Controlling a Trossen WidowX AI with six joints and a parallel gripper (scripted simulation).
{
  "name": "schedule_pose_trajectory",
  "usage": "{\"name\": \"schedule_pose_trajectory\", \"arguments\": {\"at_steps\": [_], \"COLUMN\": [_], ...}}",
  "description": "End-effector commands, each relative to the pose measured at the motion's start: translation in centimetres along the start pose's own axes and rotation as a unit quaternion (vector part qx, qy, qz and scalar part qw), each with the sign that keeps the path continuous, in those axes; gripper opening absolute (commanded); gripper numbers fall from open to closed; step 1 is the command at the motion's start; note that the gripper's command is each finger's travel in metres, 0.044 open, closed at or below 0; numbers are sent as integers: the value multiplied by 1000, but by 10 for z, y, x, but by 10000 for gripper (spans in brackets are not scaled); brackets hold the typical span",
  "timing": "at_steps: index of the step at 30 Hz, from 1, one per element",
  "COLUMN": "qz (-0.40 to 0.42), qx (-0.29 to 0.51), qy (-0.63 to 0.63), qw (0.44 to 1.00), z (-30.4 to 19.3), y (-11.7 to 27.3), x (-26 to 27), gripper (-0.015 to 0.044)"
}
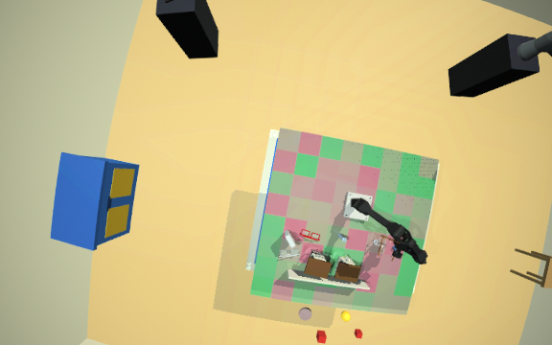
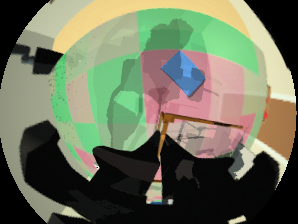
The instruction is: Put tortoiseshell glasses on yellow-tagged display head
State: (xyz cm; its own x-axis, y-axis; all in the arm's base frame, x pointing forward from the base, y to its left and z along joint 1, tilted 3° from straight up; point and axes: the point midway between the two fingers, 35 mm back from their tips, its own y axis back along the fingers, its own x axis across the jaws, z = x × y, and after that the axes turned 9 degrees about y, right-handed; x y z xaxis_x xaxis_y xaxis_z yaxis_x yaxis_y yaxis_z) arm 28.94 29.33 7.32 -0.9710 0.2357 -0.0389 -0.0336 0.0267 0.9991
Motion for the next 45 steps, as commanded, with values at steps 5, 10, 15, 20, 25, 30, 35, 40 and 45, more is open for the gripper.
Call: {"name": "schedule_pose_trajectory", "arguments": {"at_steps": [5, 10, 15, 20, 25, 30, 35, 40, 45], "qz": [2, 2, 2, 3, 3, 3, 3, 3, 3], "qx": [-2, -2, -2, -2, -2, -2, -2, -2, -2], "qy": [-1, -1, -1, -1, -1, -1, -1, -1, -1], "qw": [1000, 1000, 1000, 1000, 1000, 1000, 1000, 1000, 1000], "z": [5, 8, 10, 12, 12, 11, 11, 10, 8], "y": [0, 0, 0, 0, 0, 0, 0, 0, 0], "x": [2, 3, 3, 3, 3, 3, 3, 3, 3], "gripper": [0, 0, 0, 0, 0, 0, 0, 0, 0]}}
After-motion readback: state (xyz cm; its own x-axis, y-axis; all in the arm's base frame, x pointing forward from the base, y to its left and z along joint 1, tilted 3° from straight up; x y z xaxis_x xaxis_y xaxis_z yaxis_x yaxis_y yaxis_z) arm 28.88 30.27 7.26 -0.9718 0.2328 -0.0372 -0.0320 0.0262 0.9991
